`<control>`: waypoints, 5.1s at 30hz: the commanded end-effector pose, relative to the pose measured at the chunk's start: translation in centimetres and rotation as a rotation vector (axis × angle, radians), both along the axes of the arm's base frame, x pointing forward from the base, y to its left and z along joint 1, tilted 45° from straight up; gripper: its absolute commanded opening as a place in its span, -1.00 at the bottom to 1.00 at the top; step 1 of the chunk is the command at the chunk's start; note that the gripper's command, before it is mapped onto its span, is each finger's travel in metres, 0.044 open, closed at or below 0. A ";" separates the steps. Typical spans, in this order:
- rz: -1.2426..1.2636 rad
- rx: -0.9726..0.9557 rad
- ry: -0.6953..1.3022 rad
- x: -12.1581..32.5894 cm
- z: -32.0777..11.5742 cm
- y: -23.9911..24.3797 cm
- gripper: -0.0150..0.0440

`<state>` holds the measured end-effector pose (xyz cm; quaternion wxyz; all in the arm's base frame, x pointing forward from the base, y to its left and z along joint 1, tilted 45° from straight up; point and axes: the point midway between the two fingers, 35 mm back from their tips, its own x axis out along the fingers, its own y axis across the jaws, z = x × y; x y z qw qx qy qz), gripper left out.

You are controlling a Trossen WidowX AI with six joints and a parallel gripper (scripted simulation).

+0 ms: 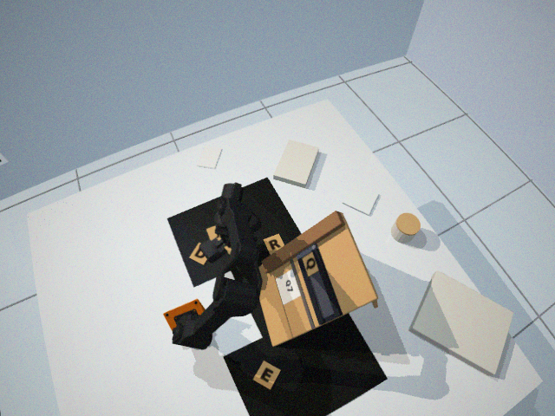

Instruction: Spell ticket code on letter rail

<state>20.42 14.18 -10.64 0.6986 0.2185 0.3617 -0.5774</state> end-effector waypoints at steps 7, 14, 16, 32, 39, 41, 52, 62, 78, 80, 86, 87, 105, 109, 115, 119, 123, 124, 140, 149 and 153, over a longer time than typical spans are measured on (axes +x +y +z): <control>0.187 0.102 0.042 3.0 3.2 1.8 -0.49; 0.338 0.156 0.060 4.9 5.9 2.7 -0.49; 0.382 0.168 0.062 5.5 6.7 2.9 -0.49; 0.751 0.197 0.041 9.4 14.2 3.7 -0.49; 0.903 0.166 0.015 10.7 17.9 3.2 -0.49; 0.948 0.166 0.020 10.5 18.6 3.4 -0.49; 1.124 0.090 0.044 10.6 22.2 1.5 -0.49; 1.214 -0.080 0.034 11.8 27.0 -3.5 -0.49; 1.261 -0.409 0.097 10.7 34.5 -12.3 -0.49; 1.257 -0.450 0.116 10.3 35.3 -13.4 -0.49; 1.231 -0.567 0.188 8.4 37.7 -16.9 -0.49; 1.226 -0.586 0.202 8.1 38.1 -17.4 -0.49; 1.189 -0.685 0.285 8.6 38.6 -22.2 -0.49; 1.188 -0.689 0.284 9.4 38.2 -23.0 -0.49; 1.188 -0.689 0.284 9.4 38.2 -23.0 -0.49; 1.188 -0.688 0.284 9.3 38.2 -22.9 -0.49; 1.188 -0.688 0.284 9.3 38.1 -22.8 -0.49; 1.188 -0.688 0.284 9.3 38.0 -22.7 -0.49; 1.188 -0.688 0.284 9.4 37.4 -22.2 -0.49; 1.189 -0.687 0.284 9.5 37.1 -21.9 -0.49; 1.189 -0.687 0.284 9.5 36.9 -21.8 -0.49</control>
